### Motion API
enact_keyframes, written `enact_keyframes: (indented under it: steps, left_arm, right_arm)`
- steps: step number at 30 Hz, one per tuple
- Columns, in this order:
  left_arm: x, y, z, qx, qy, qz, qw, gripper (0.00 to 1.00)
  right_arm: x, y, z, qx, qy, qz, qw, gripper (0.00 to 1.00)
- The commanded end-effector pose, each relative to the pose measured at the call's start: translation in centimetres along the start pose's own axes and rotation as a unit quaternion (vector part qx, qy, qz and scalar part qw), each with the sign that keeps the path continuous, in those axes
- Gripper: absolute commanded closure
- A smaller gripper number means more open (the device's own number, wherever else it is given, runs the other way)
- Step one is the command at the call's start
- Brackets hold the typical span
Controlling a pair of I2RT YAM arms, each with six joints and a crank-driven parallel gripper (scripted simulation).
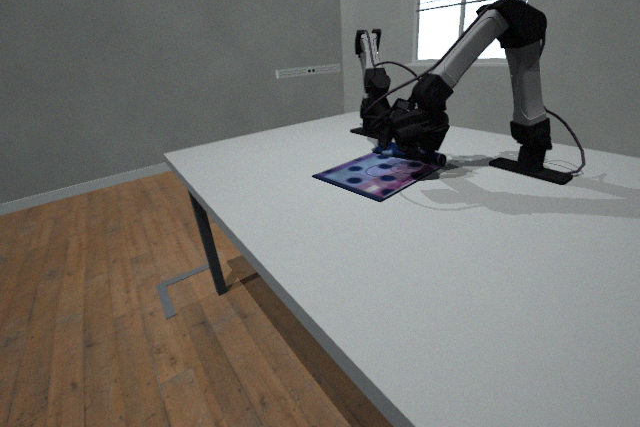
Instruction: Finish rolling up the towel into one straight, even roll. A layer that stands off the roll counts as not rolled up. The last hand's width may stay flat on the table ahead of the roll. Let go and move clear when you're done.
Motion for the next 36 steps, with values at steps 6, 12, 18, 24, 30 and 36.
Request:
enact_keyframes:
  steps: [6,12,18,24,30,36]
  left_arm:
    - [-0.1,4.8,0.2,0.007,-0.011,0.005,1.0,0.15]
    - [-0.3,5.6,0.2,0.006,-0.014,0.01,1.0,0.14]
    - [-1.0,5.3,0.1,0.001,-0.039,0.045,0.998,0.13]
    - [-3.1,4.2,-0.1,-0.013,-0.108,0.143,0.984,0.1]
    - [-5.1,2.7,-0.6,-0.028,-0.179,0.242,0.953,0.08]
    - [-6.8,0.9,-1.3,-0.042,-0.245,0.336,0.909,0.06]
  right_arm:
    - [-1.1,0.0,0.0,0.0,-0.057,0.063,0.996,0.84]
    - [-2.2,-0.1,-0.1,-0.001,-0.108,0.125,0.986,0.84]
    - [-2.9,-0.2,-0.2,-0.002,-0.145,0.171,0.974,0.84]
    - [-4.0,-0.5,-0.5,-0.003,-0.202,0.242,0.949,0.84]
    - [-4.7,-0.9,-0.8,-0.004,-0.246,0.297,0.923,0.84]
    - [-5.3,-1.3,-1.1,-0.004,-0.284,0.344,0.895,0.84]
Point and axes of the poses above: on each arm, the point where the finger pads meet when closed, its own y axis back along the fingers, its own x axis across the jaws, z = x × y, the point moved 8 cm from there along y, back along the fingers, and after that the axes turned 4 degrees about y, right-handed, at the moved point
